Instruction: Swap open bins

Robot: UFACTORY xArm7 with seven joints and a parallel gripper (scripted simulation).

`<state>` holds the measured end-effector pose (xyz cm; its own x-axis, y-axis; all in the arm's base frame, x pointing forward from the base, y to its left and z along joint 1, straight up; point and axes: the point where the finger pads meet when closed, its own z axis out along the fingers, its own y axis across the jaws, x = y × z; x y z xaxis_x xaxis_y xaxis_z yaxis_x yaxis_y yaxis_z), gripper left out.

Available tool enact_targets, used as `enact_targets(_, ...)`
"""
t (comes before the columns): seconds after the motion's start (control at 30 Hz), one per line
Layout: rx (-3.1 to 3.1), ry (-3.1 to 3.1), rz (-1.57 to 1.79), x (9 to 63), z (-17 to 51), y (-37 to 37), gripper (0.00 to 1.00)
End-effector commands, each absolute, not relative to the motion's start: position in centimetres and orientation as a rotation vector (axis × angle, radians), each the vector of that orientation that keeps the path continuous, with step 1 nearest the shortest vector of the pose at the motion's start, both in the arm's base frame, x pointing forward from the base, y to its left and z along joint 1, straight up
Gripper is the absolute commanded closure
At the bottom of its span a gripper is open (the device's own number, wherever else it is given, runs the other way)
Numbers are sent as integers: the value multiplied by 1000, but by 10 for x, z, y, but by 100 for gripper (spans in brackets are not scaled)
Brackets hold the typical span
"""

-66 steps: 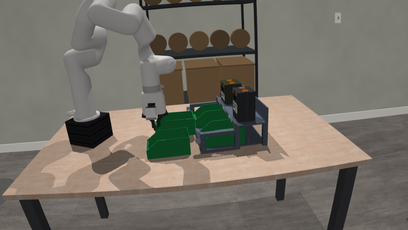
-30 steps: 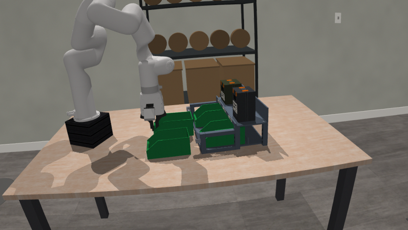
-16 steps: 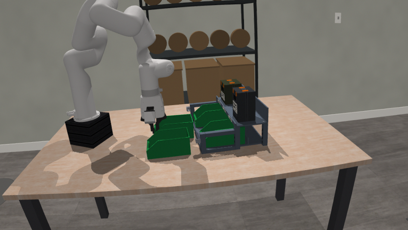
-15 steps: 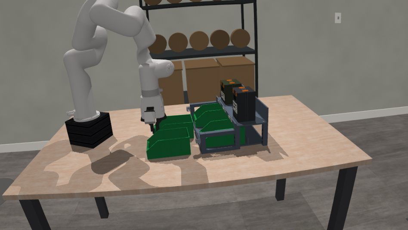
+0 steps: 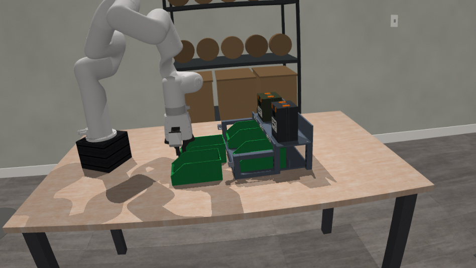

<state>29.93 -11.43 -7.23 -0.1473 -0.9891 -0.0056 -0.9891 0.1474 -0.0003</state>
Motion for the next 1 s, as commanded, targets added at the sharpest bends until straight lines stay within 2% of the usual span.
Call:
enact_targets(0.0, -2048, 2375, 2, 300, -72, -115, 100)
enact_targets(0.3, -2048, 2375, 2, 300, -72, -115, 100)
enact_targets(0.33, -2048, 2375, 2, 300, -72, -115, 5)
enact_targets(0.97, -2048, 2375, 2, 300, -72, -115, 5)
